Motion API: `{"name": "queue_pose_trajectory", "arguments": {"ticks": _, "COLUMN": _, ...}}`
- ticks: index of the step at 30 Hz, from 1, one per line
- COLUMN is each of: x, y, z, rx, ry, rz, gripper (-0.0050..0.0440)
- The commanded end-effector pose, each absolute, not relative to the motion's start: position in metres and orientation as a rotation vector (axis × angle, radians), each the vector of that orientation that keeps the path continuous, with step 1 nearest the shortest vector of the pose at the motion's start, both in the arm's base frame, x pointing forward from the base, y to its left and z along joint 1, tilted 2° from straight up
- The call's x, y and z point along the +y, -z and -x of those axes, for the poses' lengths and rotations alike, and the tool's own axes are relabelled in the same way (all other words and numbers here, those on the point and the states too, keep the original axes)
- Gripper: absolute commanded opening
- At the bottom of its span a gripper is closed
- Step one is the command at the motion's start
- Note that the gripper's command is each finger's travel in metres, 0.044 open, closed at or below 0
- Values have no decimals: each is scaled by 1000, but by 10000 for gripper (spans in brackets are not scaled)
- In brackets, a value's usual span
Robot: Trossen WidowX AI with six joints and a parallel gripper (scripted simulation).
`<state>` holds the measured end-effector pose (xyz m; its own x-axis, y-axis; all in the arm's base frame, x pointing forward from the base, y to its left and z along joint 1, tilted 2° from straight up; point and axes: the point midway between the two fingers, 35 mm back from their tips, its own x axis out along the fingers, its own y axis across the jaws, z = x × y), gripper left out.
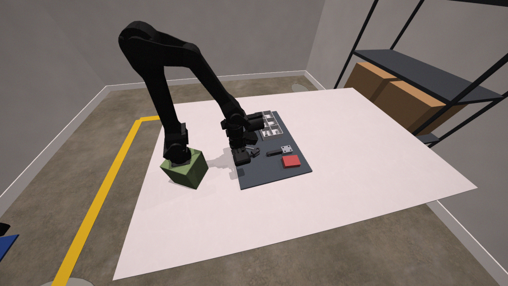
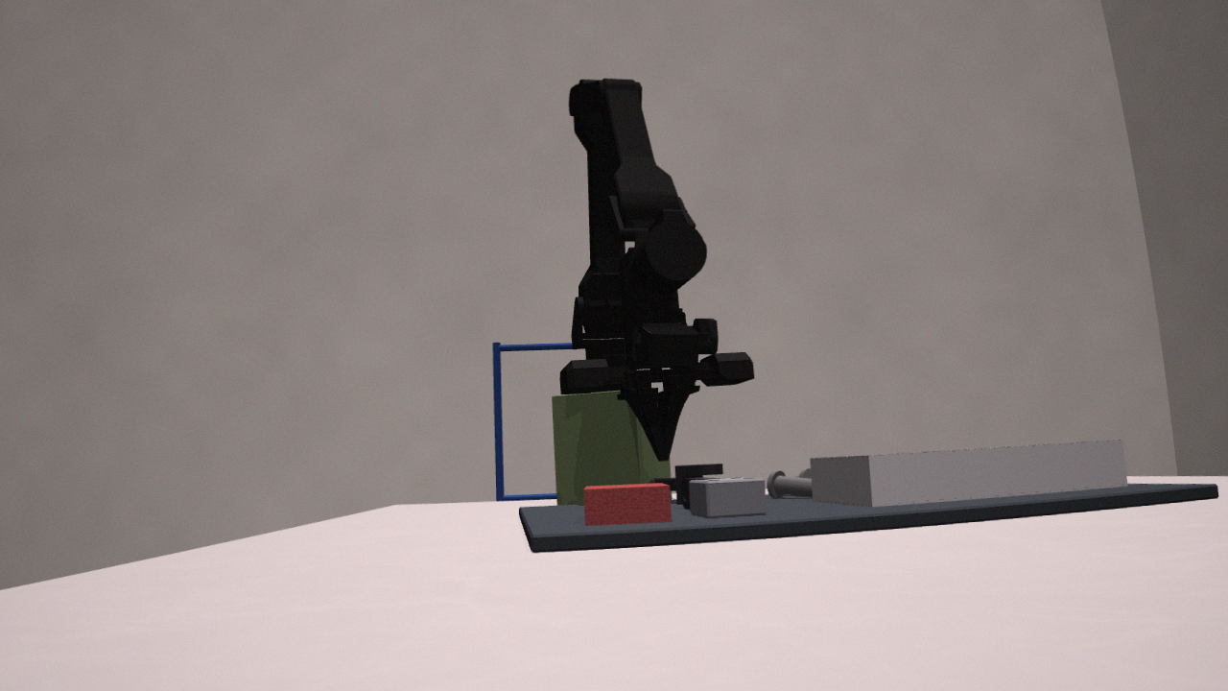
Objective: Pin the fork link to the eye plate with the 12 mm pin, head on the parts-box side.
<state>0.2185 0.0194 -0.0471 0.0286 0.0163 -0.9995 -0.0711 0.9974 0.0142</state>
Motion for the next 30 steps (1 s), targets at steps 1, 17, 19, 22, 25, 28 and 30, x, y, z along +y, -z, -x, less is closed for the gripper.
{"name": "queue_pose_trajectory", "arguments": {"ticks": 1, "x": 13, "y": 51, "z": -216, "rx": 1544, "ry": 7, "rz": 19, "gripper": 0}}
{"name": "queue_pose_trajectory", "arguments": {"ticks": 17, "x": 13, "y": 49, "z": -216, "rx": 1544, "ry": 7, "rz": 19, "gripper": 0}}
{"name": "queue_pose_trajectory", "arguments": {"ticks": 19, "x": 15, "y": 49, "z": -217, "rx": 1542, "ry": -1, "rz": 17, "gripper": 0}}
{"name": "queue_pose_trajectory", "arguments": {"ticks": 22, "x": 15, "y": 49, "z": -217, "rx": 1542, "ry": -1, "rz": 17, "gripper": 0}}
{"name": "queue_pose_trajectory", "arguments": {"ticks": 25, "x": 15, "y": 49, "z": -217, "rx": 1542, "ry": -1, "rz": 17, "gripper": 0}}
{"name": "queue_pose_trajectory", "arguments": {"ticks": 28, "x": 15, "y": 49, "z": -217, "rx": 1542, "ry": -1, "rz": 17, "gripper": 0}}
{"name": "queue_pose_trajectory", "arguments": {"ticks": 30, "x": 15, "y": 49, "z": -217, "rx": 1542, "ry": -1, "rz": 17, "gripper": 0}}
